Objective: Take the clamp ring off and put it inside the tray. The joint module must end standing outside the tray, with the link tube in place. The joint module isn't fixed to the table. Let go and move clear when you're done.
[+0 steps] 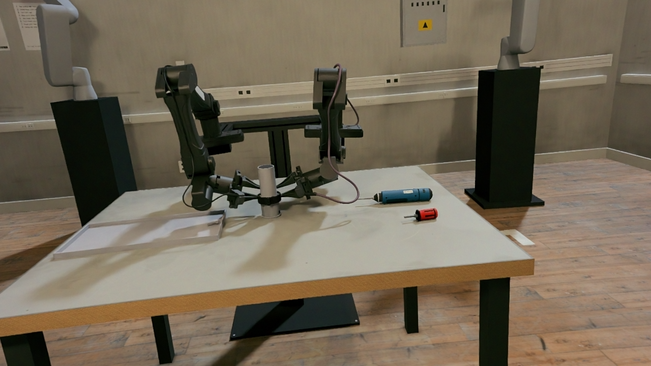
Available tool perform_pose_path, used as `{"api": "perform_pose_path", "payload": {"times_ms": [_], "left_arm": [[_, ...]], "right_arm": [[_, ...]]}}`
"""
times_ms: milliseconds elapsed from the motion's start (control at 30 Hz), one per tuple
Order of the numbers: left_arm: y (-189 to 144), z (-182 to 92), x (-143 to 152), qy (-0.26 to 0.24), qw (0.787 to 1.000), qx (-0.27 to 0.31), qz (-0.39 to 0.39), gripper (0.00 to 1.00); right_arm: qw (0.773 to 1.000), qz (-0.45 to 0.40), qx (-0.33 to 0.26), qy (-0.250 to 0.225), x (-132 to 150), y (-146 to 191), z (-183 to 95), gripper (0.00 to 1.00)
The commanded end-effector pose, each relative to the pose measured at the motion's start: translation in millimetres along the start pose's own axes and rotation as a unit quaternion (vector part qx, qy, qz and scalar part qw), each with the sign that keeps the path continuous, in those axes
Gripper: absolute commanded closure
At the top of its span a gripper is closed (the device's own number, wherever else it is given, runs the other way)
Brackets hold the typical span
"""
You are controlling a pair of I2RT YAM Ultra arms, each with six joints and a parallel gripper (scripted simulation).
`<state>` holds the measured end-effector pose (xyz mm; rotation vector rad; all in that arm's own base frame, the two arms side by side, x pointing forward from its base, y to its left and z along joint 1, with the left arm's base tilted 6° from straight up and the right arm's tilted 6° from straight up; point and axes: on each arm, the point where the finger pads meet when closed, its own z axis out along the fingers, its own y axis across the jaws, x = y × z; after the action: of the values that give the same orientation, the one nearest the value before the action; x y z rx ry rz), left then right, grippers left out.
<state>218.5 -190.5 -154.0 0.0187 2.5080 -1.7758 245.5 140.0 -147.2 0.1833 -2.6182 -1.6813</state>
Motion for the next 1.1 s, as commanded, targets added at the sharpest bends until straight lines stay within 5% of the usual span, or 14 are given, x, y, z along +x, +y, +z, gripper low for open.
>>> {"api": "perform_pose_path", "payload": {"times_ms": [0,1067], "left_arm": [[-1.7,-1.1,20.4,0.015,1.0,0.002,-0.017,0.7],[-2.0,-2.3,20.8,0.015,1.0,0.002,-0.02,0.7]], "right_arm": [[1.0,-0.004,-0.013,0.002,4.0,9.6,1.7,0.7],[1.0,-0.008,-0.012,-0.004,-0.4,11.2,-2.2,0.7]]}}
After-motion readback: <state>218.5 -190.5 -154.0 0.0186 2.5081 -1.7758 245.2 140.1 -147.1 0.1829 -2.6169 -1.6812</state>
